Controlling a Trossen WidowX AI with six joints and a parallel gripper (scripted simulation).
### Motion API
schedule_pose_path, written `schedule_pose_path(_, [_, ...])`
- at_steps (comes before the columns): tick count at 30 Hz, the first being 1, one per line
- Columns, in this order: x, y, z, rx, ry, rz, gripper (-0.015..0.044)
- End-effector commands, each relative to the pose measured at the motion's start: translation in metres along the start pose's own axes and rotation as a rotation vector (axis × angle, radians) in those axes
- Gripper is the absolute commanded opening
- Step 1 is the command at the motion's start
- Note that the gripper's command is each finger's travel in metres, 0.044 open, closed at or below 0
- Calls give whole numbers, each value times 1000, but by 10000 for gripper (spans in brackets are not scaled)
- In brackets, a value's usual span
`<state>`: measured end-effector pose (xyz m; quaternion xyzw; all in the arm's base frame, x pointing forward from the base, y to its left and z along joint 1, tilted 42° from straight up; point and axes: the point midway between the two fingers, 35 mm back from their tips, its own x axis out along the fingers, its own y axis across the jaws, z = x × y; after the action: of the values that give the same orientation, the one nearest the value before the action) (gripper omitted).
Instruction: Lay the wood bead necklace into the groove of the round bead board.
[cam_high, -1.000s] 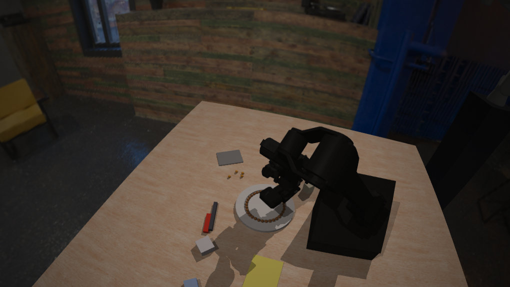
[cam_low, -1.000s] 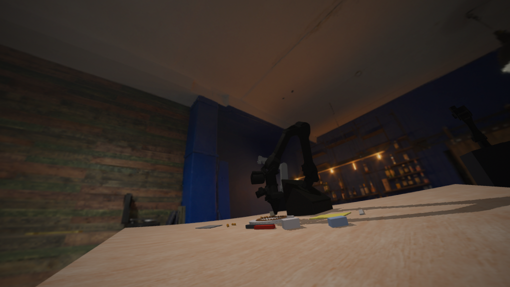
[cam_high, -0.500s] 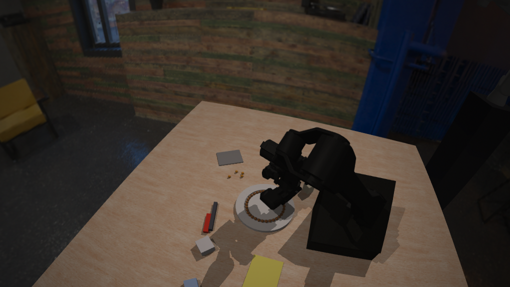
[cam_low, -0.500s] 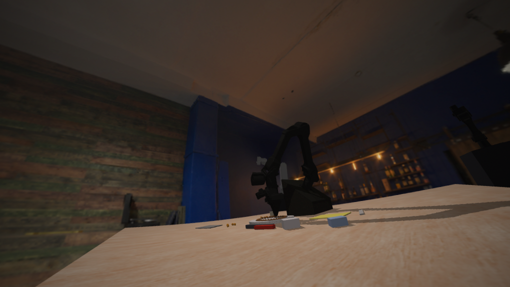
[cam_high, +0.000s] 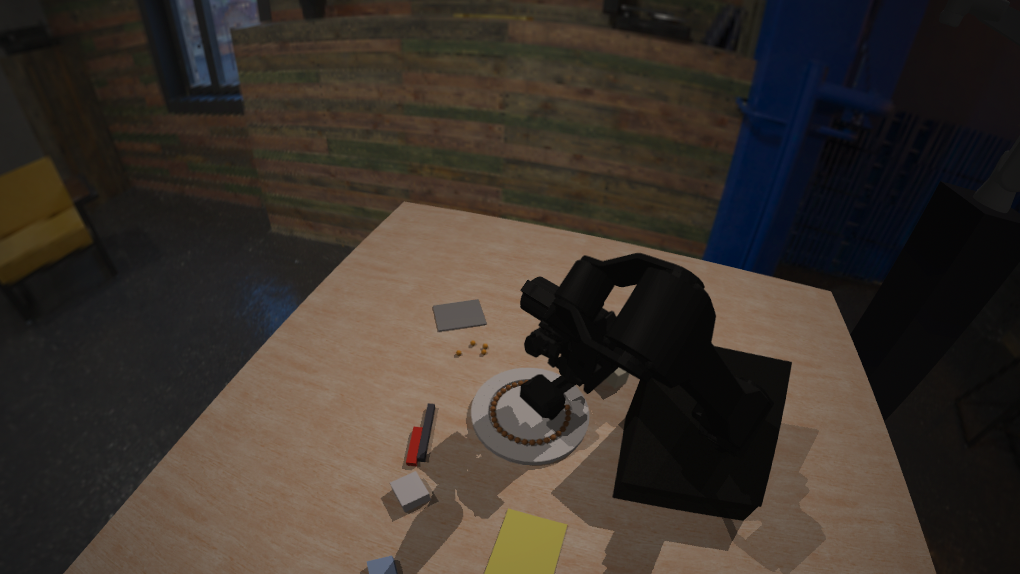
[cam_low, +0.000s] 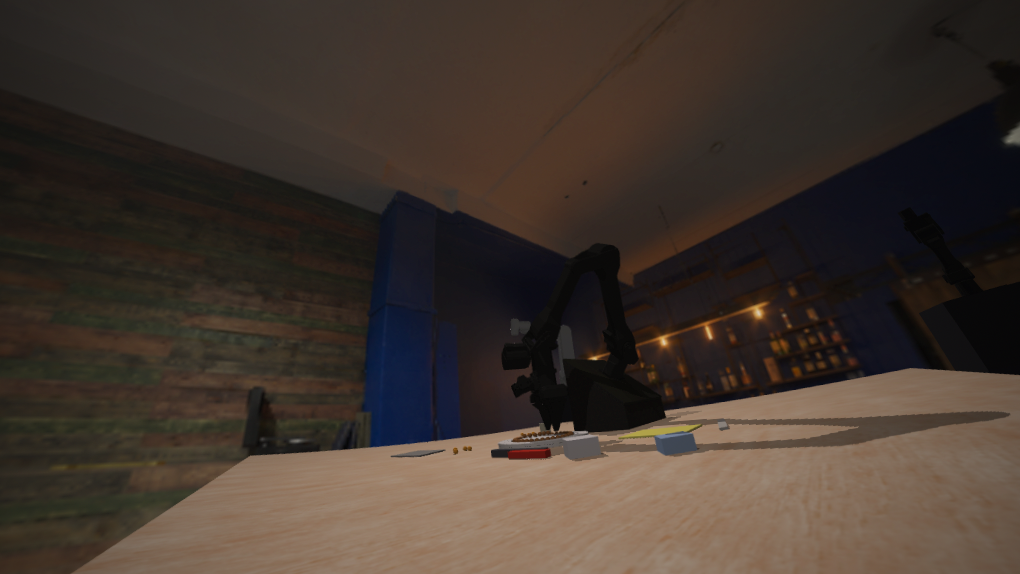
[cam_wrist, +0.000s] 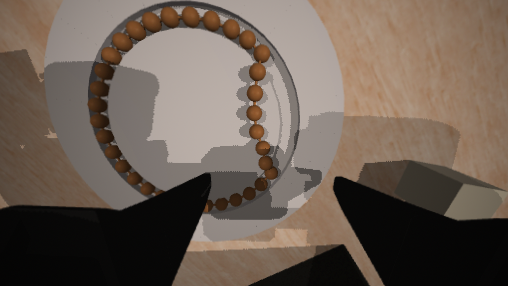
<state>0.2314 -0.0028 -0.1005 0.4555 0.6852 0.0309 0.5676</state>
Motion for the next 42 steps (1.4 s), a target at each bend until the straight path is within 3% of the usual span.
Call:
schedule_pose_path(1, [-4,0,1,-4,0,0,440])
schedule_pose_path(15, [-4,0,1,-4,0,0,440])
schedule_pose_path(21, [-32,4,12,-310,-1,-2,282])
schedule_pose_path(27, [-33,5,12,-323,-1,-2,125])
schedule_pose_path(42, [-23,5,15,-328,-11,-4,120])
